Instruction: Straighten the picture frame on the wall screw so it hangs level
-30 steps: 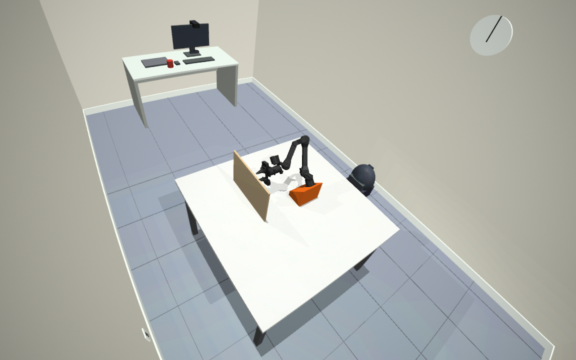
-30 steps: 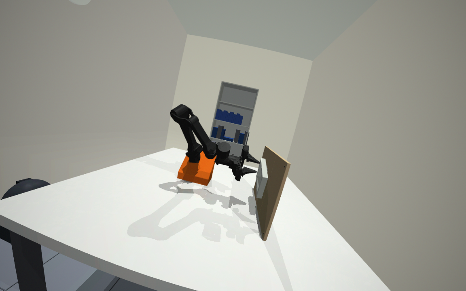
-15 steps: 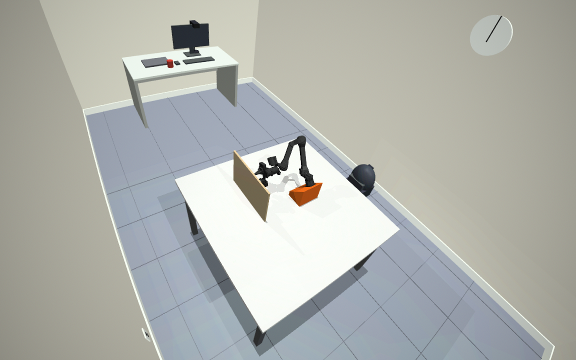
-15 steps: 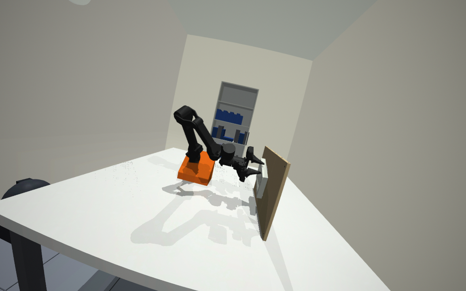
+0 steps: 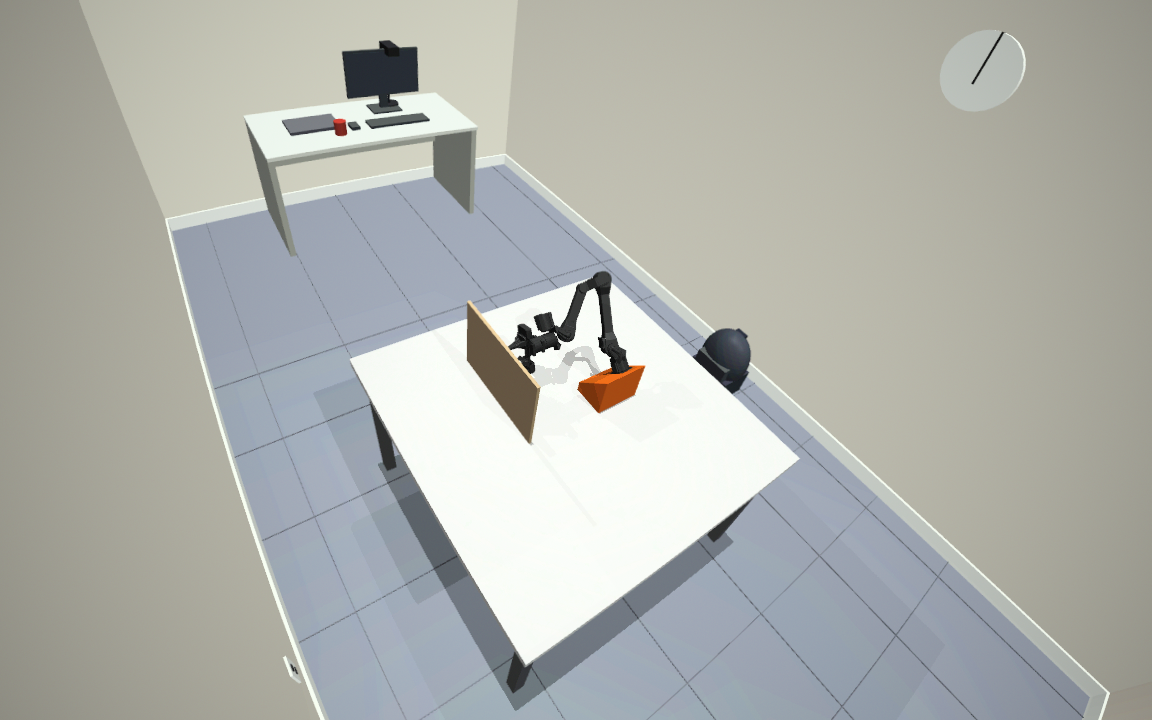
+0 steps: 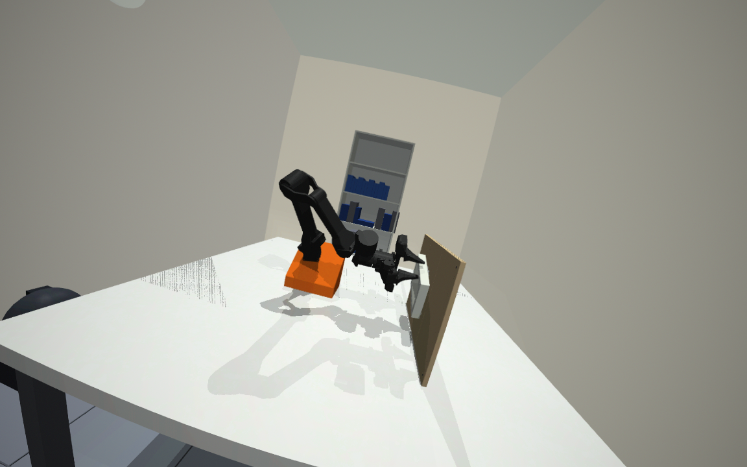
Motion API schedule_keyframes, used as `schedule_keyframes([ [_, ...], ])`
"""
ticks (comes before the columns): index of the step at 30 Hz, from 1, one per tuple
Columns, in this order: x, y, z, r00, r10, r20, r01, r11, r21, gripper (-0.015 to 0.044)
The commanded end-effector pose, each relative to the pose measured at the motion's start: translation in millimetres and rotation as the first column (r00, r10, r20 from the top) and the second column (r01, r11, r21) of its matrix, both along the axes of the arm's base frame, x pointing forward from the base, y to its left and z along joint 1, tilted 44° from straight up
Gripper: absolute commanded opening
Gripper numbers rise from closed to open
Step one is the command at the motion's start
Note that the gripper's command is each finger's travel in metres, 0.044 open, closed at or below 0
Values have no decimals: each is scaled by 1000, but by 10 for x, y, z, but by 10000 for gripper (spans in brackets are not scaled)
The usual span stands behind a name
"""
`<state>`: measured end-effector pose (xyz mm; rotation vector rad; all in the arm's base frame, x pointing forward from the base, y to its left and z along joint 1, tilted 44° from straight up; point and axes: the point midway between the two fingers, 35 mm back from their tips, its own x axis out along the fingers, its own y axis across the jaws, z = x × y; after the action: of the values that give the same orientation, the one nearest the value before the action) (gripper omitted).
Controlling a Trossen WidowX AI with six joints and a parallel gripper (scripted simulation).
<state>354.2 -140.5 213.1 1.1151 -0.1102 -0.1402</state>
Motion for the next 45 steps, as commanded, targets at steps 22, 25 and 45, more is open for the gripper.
schedule_keyframes([
  [22, 3, -6, 15, 1000, -3, 3, 3, 1000, -1, 260],
  [25, 3, -6, 15, 1000, -3, 3, 3, 1000, -1, 181],
  [45, 3, -4, 16, 1000, -3, 3, 3, 1000, -1, 0],
])
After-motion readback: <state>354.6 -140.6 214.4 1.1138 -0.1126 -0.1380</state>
